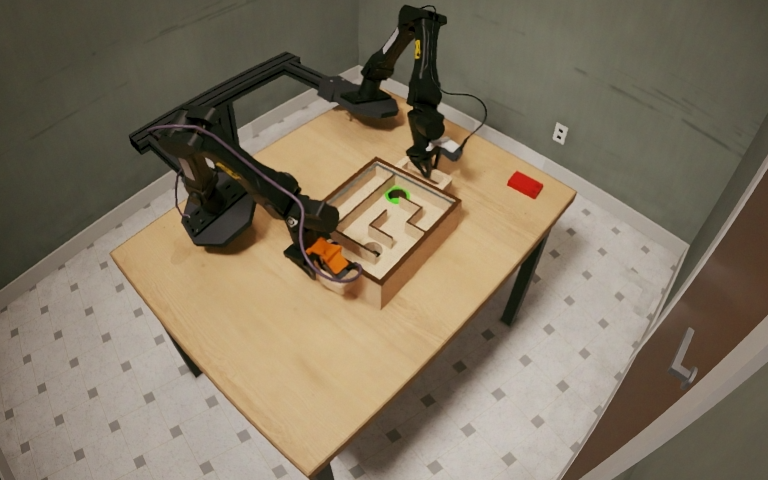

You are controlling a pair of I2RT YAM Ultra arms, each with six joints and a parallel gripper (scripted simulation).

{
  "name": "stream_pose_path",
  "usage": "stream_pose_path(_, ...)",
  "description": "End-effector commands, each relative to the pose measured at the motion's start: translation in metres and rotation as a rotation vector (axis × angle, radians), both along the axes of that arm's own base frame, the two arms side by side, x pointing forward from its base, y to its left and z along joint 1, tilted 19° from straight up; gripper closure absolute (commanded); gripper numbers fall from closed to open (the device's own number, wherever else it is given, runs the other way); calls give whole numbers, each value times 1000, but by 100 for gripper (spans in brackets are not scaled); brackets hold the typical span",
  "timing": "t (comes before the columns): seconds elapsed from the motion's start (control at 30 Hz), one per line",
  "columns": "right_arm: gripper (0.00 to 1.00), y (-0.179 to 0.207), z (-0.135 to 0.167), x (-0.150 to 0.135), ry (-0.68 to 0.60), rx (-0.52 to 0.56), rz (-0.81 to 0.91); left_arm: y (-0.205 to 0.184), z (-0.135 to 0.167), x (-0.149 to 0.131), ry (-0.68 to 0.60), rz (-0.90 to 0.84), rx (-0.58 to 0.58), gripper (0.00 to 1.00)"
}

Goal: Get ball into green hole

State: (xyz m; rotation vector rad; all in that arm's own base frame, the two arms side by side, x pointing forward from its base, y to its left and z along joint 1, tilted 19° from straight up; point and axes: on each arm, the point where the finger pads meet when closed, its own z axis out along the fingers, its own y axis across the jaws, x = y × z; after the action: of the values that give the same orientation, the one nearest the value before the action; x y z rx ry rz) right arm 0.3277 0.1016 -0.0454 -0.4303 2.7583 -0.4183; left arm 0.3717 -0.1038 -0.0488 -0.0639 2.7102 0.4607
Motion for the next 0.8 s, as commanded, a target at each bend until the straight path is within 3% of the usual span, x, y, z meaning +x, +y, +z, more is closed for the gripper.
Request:
stream_pose_path(0.0, 64, -2, -11, 3, 3, 3, 9, -14, 16, 11, -53, -28, -21, 64)
stream_pose_path(0.33, 64, 4, -3, 8, -30, 10, 22, -14, 16, 11, -53, -28, -21, 64)
stream_pose_path(0.37, 64, 1, -3, 2, -24, 6, 23, -14, 16, 10, -53, -24, -22, 100)
stream_pose_path(0.53, 64, 3, 5, 13, -51, 23, 12, -11, 4, 1, -3, -20, -15, 100)
stream_pose_path(0.77, 64, 2, -2, 5, -16, 9, 18, -9, 2, 0, 2, -14, -14, 100)
